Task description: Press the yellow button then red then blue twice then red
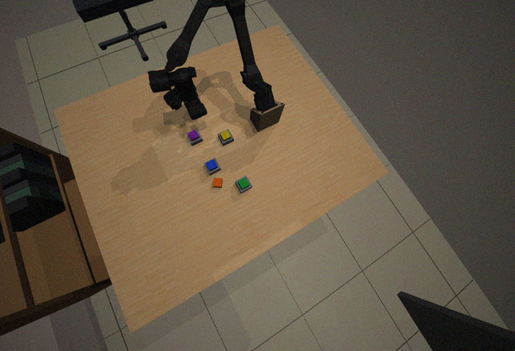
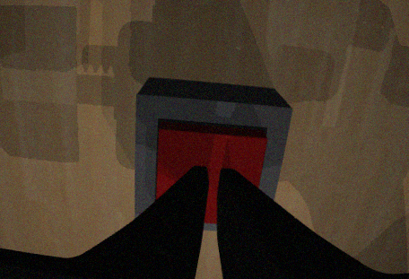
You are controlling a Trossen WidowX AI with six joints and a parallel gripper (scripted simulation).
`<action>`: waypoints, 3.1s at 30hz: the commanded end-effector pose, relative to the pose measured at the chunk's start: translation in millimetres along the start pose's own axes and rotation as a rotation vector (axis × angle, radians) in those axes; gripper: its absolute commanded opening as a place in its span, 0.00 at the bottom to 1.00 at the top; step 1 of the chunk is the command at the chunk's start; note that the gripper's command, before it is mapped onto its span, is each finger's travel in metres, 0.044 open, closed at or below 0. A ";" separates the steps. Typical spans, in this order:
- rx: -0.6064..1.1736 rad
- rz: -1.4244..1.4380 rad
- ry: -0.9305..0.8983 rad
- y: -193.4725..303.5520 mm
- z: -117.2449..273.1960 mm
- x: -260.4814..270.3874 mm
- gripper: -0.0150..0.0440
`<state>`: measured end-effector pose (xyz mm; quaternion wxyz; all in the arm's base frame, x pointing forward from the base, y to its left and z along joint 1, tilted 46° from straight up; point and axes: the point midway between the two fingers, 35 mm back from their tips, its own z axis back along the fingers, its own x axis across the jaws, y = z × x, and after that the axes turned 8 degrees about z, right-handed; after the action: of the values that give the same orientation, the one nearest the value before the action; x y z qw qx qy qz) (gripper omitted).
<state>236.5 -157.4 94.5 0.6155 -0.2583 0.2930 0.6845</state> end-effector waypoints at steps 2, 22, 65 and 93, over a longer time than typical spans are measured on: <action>0.000 0.006 -0.003 0.5 -2.6 1.0 0.29; 0.000 0.006 -0.005 0.3 31.7 1.1 0.29; -0.004 0.004 -0.017 -76.6 44.8 249.6 0.29; -0.004 0.004 -0.014 -75.7 1.6 249.5 0.29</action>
<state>285.1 24.4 -87.0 0.6187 -0.2527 0.2859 0.6868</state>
